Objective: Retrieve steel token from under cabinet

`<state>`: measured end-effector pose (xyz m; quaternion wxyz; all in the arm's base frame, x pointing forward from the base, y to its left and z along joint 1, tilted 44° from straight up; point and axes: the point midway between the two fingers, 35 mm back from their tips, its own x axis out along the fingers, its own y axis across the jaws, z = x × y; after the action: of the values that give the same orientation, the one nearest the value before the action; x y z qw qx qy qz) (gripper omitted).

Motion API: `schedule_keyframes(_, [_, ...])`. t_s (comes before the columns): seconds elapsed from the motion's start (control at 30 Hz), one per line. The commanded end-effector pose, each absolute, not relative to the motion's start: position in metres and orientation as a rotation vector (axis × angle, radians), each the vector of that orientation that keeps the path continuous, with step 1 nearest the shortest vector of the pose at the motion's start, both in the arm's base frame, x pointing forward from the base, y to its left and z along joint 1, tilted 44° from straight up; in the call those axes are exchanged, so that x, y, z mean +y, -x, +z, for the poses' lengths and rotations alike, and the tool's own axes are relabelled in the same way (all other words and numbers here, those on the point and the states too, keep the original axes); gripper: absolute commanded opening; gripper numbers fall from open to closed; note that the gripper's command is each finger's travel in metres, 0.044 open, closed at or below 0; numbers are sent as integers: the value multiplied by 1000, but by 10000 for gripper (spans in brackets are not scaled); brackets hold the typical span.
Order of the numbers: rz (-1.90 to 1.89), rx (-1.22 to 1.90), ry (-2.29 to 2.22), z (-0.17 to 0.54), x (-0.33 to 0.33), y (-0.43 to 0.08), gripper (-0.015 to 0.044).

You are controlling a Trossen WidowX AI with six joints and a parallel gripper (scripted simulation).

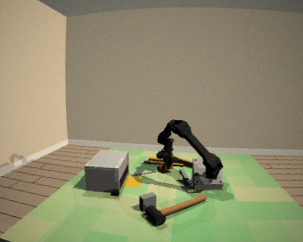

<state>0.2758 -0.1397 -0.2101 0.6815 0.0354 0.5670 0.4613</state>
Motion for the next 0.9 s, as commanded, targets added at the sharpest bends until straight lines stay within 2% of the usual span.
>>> schedule_keyframes(0.0, [1035, 1272, -79, -210, -140, -276, 138])
schedule_keyframes(0.17, [1035, 1272, -79, -210, -140, -276, 105])
schedule_keyframes(0.3, [1035, 1272, -79, -210, -140, -276, 0])
schedule_keyframes(0.87, [1034, 1277, -87, -201, -127, -297, 0])
